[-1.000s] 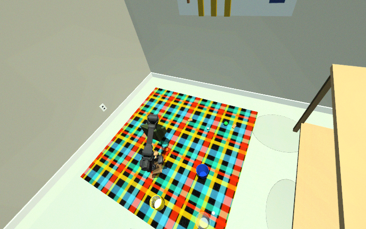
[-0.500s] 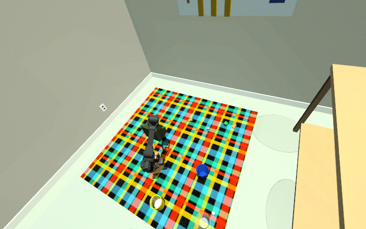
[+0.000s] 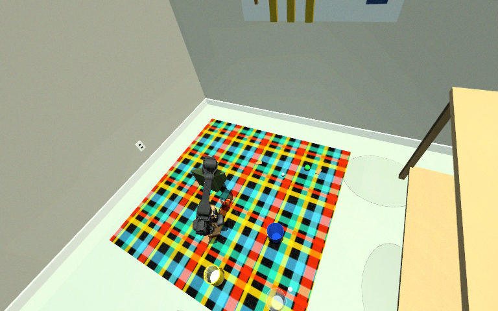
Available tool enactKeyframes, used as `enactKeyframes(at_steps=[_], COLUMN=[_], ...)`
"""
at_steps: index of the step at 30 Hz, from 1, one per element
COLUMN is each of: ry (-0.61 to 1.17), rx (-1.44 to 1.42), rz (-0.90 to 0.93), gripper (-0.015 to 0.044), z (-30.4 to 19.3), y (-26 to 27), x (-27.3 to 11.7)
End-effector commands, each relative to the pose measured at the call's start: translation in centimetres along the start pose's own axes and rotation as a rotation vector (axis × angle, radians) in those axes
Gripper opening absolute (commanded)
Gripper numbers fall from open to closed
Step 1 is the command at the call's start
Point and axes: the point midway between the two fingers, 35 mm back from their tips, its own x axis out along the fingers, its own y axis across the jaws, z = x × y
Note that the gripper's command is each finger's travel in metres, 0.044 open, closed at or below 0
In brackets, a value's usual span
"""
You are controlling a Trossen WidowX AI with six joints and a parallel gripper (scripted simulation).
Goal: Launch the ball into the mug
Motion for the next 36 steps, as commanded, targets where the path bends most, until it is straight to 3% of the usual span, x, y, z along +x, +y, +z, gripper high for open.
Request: enactKeyframes(at_steps=[1,8,19,25,29,36], ry=[0.008,0.008,0.004,0.004,0.004,0.005], rx=[0.005,0.005,0.0,0.0,0.001,0.0], rz=[0.005,0.005,0.0,0.0,0.001,0.002], gripper=[0.044,0.044,0.0151,0.0111,0.0006,0.0], z=[-0.3,-0.4,-0.2,-0.2,-0.1,0.0], y=[0.1,0.1,0.0,0.0,0.0,0.1], x=[0.9,1.4,1.1,1.1,-2.8,-3.7])
